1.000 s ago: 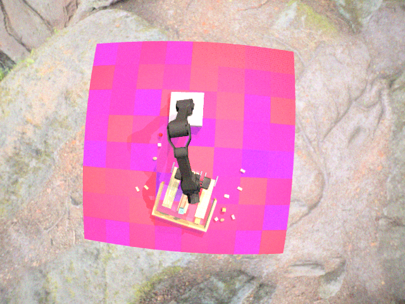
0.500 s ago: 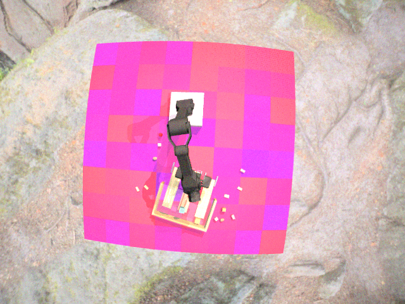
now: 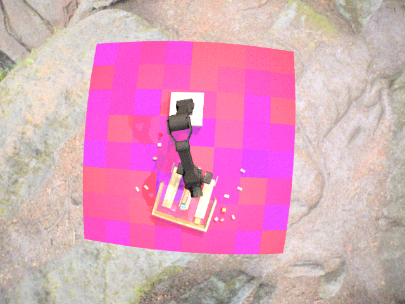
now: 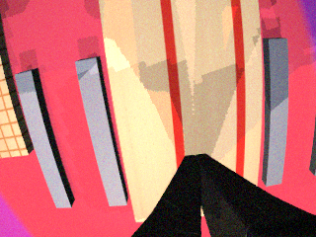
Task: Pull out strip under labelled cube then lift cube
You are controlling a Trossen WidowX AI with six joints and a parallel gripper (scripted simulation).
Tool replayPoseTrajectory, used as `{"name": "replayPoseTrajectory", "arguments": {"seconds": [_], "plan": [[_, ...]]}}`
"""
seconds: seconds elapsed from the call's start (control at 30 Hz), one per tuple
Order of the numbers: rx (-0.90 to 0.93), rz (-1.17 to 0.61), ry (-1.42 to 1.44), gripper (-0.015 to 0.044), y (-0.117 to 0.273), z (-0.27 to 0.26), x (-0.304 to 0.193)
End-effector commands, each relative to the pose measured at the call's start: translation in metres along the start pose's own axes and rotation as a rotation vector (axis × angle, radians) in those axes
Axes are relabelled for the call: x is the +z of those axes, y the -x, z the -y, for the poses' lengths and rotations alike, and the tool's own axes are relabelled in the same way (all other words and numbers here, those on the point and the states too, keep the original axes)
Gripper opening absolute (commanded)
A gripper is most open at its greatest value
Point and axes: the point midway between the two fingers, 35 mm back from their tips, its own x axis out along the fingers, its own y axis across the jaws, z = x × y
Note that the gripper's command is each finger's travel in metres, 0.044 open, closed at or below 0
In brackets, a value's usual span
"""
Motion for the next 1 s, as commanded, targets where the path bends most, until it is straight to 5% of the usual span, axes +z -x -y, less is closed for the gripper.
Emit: {"name": "replayPoseTrajectory", "arguments": {"seconds": [0.0, 0.97], "plan": [[-0.006, -0.024, -0.001, 0.0, -0.005, 0.002, -0.014], [-0.006, -0.027, 0.0, 0.0, -0.004, 0.003, -0.056]]}}
